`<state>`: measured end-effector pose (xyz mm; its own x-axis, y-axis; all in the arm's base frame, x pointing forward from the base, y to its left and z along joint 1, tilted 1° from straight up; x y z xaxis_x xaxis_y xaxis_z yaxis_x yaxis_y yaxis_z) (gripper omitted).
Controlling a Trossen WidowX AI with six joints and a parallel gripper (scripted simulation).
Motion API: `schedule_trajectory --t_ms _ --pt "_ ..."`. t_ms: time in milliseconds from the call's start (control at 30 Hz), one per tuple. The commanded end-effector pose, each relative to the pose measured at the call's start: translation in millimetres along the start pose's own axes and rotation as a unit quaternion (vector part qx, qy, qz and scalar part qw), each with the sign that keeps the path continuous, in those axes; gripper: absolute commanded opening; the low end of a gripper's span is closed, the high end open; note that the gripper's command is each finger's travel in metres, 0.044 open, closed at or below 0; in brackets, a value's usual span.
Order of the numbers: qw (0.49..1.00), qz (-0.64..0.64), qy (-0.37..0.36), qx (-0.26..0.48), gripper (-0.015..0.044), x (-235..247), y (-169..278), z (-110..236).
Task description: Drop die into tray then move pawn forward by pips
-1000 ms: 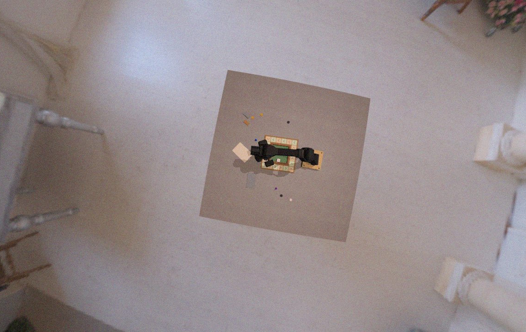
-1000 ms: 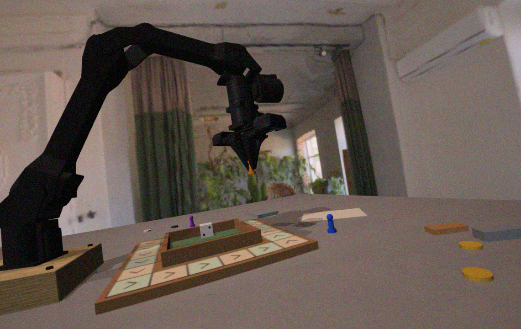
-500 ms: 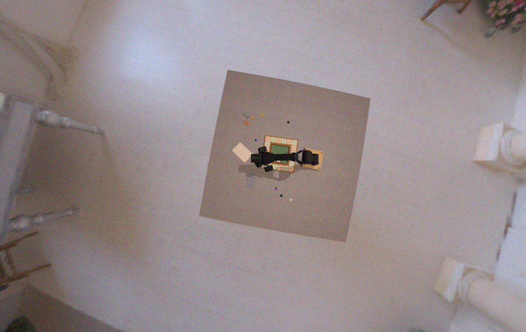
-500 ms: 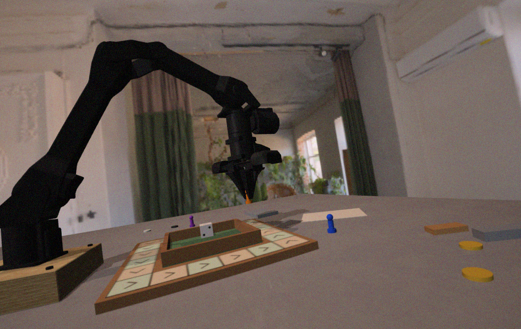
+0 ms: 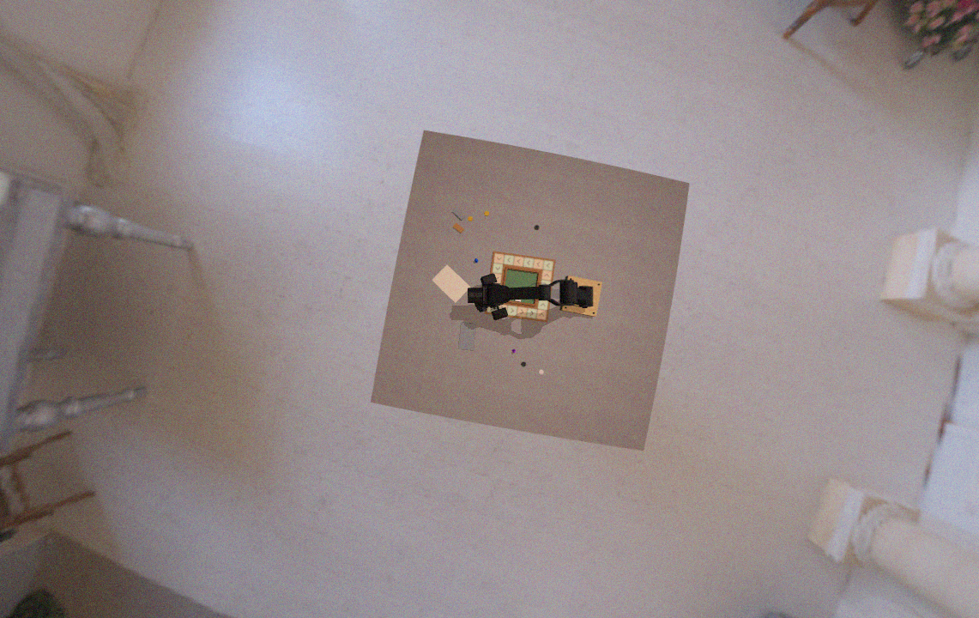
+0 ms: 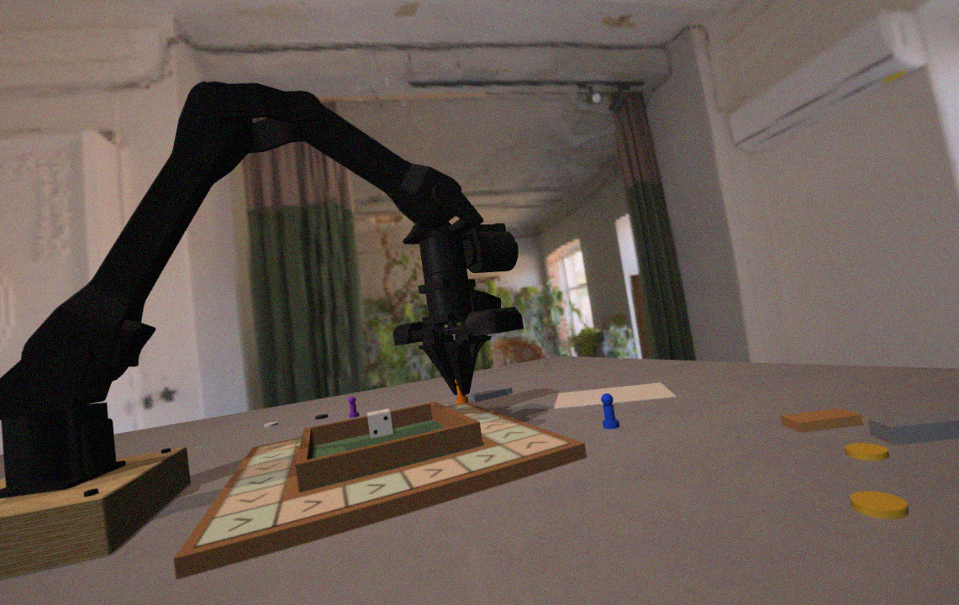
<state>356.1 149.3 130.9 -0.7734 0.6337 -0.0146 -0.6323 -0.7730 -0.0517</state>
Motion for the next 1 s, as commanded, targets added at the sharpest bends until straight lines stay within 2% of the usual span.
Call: schedule_trajectory --t_ms 0,467,800,900,967 --pt "1.0 -0.002 0.002 0.001 0.0 -0.2 0.2 -3.4" --pt "1.0 -0.002 0.002 0.001 0.0 -0.2 0.3 -19.7" --pt "1.0 0.0 0.002 -0.004 0.0263 -0.6 -1.1 -10.9" --pt "1.0 -0.001 0.002 0.0 0.0341 -0.7 -2.3 24.6" --pt "1.0 -0.002 0.002 0.001 0.0394 -0.3 -1.8 35.7"
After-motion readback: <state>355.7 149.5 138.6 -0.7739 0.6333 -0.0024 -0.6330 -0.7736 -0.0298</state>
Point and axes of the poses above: the point midway between the two fingers, 35 mm back from their tips, its own z axis back along the fingers, its own x axis across the jaws, y = z × x, the point moved 8 cm from there along z, back along the fingers, and after that the axes turned 10 degrees about z, right-handed, at the moved point
